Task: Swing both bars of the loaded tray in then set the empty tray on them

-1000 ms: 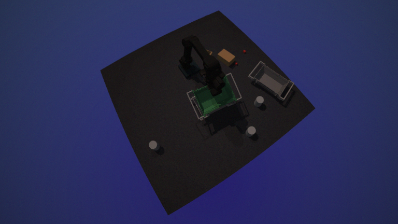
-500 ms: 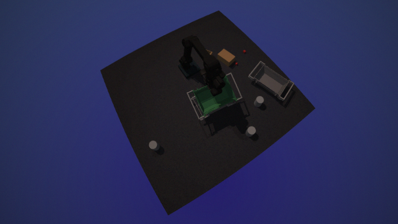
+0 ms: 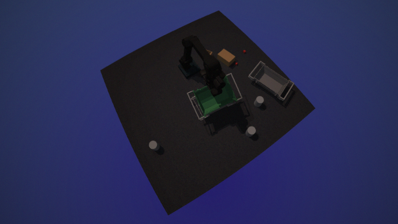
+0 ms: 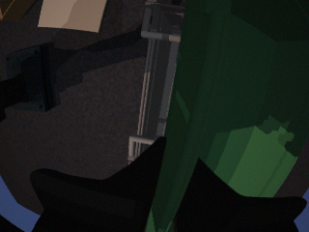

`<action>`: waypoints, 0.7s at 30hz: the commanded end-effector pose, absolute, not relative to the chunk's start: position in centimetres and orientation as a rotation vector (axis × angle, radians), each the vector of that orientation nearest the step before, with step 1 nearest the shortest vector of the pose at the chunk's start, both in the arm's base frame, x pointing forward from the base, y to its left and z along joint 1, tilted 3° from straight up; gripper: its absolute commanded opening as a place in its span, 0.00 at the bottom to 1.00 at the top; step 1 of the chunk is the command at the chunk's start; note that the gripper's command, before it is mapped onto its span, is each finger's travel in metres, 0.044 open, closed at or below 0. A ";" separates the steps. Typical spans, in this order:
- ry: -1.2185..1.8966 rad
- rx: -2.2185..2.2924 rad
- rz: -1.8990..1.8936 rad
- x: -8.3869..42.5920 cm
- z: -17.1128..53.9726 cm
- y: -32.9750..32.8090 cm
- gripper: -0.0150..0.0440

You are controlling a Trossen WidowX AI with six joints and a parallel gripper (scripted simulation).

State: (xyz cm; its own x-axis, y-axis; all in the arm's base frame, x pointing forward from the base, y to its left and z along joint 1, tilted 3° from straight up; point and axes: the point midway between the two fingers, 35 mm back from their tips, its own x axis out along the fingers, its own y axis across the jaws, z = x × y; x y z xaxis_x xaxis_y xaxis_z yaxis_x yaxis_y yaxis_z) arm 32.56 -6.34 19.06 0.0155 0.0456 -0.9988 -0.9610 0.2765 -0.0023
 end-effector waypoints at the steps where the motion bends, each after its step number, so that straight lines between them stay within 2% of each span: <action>1: 1.278 -0.977 1.001 32.7 19.0 -6.3 0.25; 21: 1.278 -0.977 1.000 32.9 16.3 -6.3 0.25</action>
State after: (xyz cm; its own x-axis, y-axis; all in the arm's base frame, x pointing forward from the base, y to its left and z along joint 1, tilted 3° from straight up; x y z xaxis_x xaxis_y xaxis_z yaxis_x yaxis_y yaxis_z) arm 32.70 -6.25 16.05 0.0062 0.0476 -0.9988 -0.9610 0.2765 0.0072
